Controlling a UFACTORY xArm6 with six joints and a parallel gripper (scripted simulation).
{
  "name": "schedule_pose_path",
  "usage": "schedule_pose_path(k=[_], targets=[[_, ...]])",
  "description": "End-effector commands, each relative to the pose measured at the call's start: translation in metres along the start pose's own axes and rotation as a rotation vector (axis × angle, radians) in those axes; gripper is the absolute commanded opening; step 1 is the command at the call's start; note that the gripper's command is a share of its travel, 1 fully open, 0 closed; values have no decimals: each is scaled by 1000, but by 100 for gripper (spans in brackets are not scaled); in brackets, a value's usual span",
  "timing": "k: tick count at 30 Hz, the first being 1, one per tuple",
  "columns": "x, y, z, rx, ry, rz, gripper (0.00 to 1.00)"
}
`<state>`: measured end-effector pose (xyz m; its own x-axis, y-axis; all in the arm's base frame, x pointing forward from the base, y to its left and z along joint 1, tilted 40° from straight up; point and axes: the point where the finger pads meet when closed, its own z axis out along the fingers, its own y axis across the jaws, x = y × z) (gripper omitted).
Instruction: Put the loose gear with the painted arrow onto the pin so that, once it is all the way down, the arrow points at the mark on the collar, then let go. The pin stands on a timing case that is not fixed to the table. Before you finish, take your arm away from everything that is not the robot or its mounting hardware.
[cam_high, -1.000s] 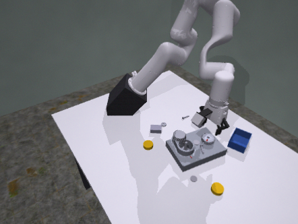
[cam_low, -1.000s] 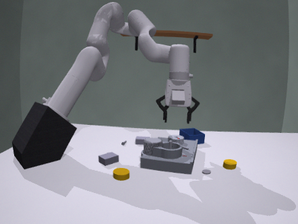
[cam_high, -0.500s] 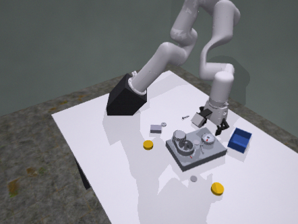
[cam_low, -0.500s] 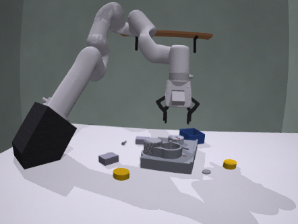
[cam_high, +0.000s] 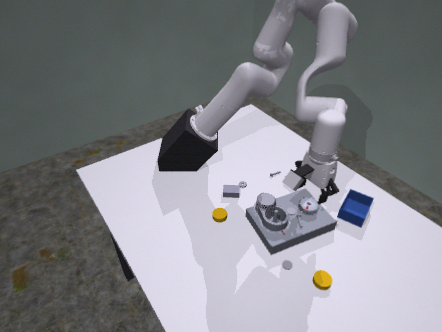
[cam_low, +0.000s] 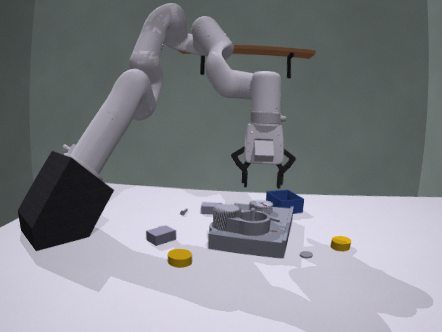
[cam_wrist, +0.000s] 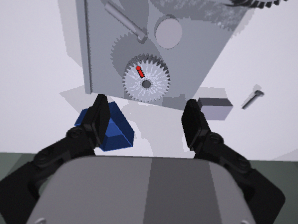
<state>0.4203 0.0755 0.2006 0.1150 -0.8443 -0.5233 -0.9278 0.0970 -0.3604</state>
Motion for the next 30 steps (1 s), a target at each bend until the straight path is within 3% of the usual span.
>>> schedule_pose_path(k=[1, 30], targets=[[0, -1, 5, 3, 0, -1, 93], [0, -1, 27, 3, 0, -1, 93]])
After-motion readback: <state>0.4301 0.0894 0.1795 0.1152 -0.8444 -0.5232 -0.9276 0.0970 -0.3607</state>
